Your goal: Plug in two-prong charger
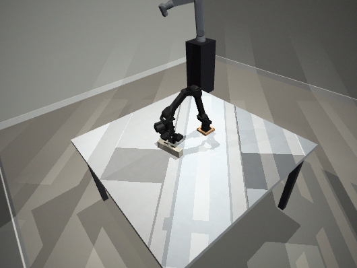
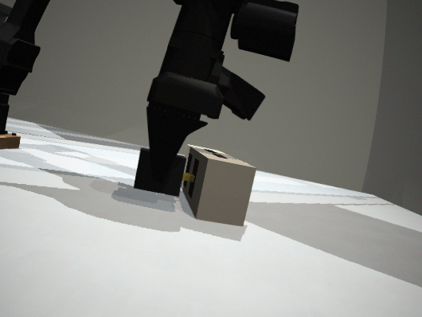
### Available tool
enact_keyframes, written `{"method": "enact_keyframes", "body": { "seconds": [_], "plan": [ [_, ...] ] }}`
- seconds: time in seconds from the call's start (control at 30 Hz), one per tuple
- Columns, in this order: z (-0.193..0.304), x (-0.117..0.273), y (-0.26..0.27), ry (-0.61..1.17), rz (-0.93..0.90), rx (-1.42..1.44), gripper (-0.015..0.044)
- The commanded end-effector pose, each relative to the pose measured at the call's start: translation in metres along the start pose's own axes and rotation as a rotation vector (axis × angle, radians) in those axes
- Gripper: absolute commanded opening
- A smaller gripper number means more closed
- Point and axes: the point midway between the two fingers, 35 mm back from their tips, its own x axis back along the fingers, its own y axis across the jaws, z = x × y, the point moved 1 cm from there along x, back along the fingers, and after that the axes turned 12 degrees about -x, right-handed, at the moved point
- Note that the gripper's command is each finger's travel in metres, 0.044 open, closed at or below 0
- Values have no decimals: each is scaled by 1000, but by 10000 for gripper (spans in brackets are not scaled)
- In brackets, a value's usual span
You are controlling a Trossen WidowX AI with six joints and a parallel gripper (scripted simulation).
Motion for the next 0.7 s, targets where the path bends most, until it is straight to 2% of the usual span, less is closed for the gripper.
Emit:
{"method": "enact_keyframes", "body": {
  "seconds": [0.0, 0.67],
  "plan": [
    [-2, 0, 0, 1, 3, -4, 0],
    [-8, 1, 1, 1, 2, -4, 0]
  ]
}}
